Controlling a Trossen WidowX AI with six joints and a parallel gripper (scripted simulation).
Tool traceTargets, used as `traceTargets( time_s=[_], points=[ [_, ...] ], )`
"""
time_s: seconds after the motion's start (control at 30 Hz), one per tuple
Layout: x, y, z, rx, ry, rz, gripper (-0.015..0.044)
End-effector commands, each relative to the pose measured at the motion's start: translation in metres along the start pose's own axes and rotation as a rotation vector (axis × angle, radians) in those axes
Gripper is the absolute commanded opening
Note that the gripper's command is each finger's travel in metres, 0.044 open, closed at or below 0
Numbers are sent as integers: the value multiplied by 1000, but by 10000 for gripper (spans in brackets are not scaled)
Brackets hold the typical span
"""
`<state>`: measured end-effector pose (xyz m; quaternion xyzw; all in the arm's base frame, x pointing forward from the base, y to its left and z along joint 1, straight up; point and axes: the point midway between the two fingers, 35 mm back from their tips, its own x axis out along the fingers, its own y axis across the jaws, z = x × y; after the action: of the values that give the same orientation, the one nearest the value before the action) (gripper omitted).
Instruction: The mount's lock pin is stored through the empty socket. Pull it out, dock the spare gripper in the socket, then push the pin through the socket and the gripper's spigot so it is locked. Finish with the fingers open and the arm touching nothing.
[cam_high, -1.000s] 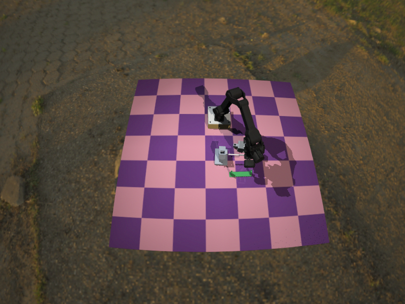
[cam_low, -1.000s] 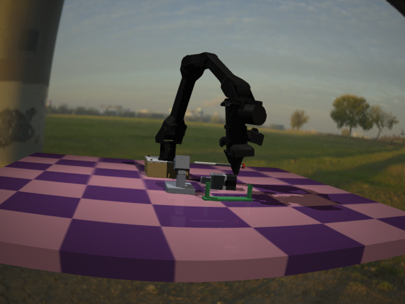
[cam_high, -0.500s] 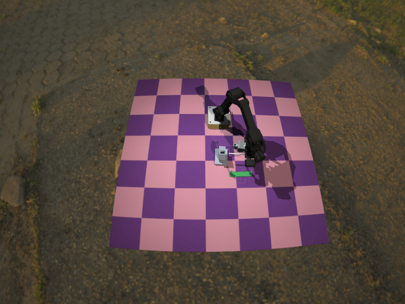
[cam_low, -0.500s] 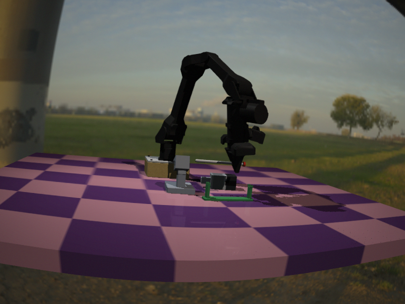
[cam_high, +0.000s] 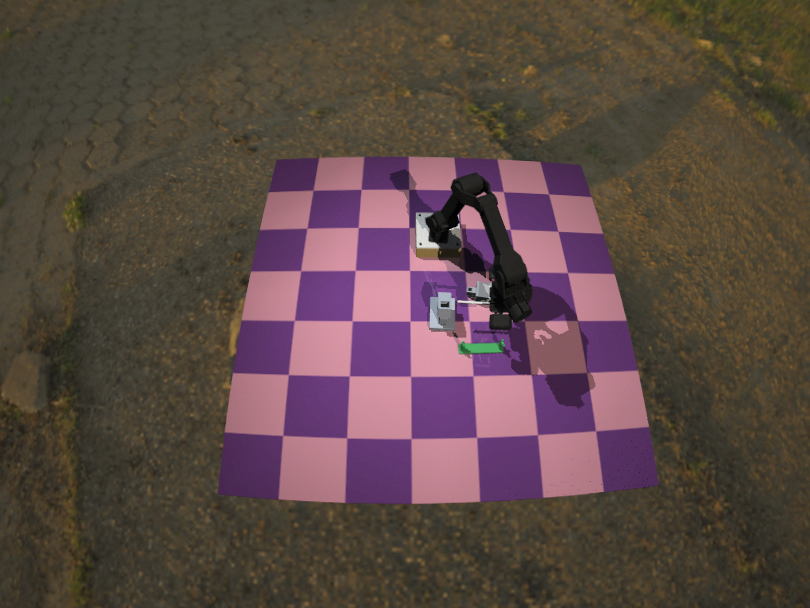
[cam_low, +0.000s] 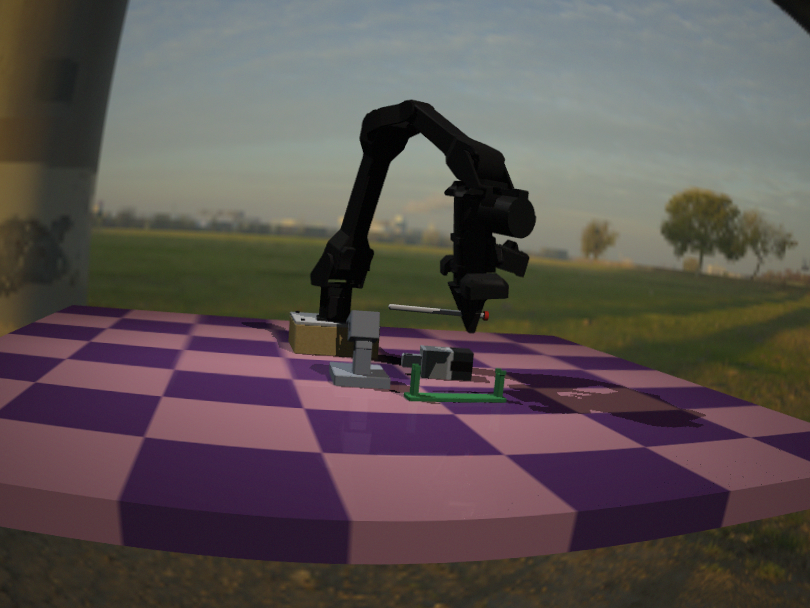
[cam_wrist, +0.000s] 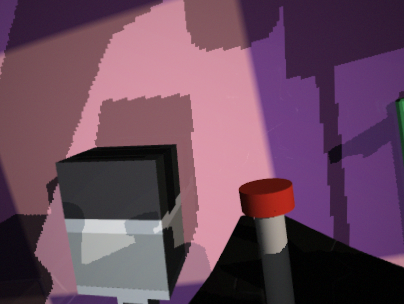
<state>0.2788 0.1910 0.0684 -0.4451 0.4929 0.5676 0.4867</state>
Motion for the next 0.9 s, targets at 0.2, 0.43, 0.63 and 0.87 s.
traceTargets(
  time_s=[0.2,0.43,0.63,0.87],
  points=[
    [0,-2,1,-1,0,0,0],
    [-6,-18,13,-12,1,0,0],
    [-10,-32,22,-22,2,0,0],
    [-13,-47,33,-34,3,0,0]
  ],
)
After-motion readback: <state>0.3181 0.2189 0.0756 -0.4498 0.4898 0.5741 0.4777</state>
